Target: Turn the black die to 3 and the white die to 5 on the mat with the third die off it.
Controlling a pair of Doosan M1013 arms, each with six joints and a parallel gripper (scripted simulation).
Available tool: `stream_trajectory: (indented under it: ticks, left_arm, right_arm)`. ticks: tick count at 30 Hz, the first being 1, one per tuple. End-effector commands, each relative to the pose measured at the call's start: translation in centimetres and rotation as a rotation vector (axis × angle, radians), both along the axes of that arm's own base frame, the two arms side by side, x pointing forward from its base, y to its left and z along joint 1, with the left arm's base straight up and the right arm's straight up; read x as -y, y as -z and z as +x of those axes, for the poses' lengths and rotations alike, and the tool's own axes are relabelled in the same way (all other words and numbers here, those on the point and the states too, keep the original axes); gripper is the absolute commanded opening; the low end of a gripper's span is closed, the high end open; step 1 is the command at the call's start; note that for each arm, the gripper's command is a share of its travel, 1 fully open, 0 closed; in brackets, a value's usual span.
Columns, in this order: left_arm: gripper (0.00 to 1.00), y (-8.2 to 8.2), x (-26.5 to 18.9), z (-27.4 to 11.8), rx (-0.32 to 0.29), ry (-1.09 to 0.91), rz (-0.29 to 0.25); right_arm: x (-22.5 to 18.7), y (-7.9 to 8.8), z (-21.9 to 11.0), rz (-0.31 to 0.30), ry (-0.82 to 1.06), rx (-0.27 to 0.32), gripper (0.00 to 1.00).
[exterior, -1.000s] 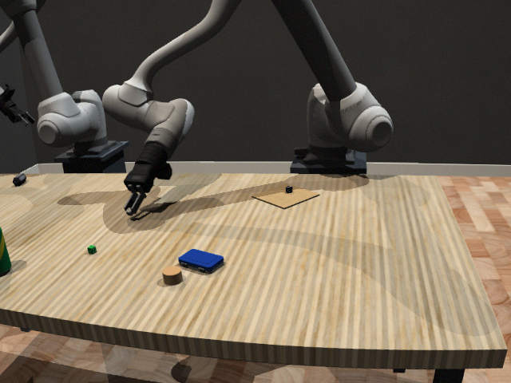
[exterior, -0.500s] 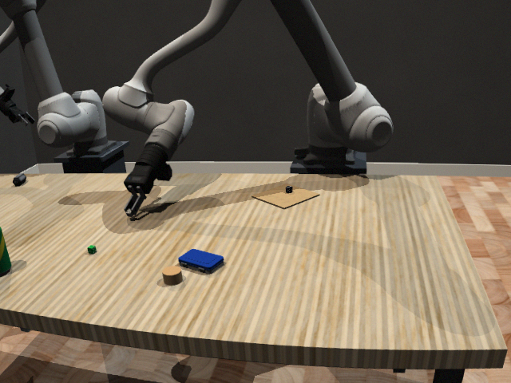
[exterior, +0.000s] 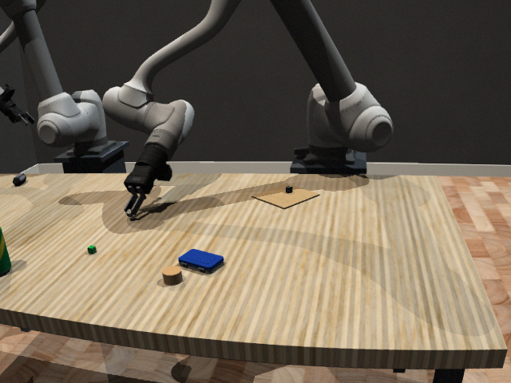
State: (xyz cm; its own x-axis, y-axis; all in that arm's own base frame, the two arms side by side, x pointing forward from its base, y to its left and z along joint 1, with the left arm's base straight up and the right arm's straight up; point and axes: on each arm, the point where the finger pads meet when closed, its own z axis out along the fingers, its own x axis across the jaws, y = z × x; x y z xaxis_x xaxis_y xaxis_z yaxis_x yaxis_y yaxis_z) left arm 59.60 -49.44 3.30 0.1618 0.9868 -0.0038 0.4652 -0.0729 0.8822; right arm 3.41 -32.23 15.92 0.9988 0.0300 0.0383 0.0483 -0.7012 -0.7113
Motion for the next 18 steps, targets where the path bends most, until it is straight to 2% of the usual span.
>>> stream_trajectory:
  ticks: [1, 18]
  left_arm:
    - [0.34, 0.38, 0.02, -0.17, 0.002, 0.003, 0.003]
    - [0.34, 1.29, 0.02, -0.17, 0.002, 0.003, 0.003]
  right_arm:
    - [0.09, 0.04, -0.24, -0.007, -0.003, 0.000, 1.00]
    - [0.09, 0.04, -0.24, -0.007, -0.003, 0.000, 1.00]
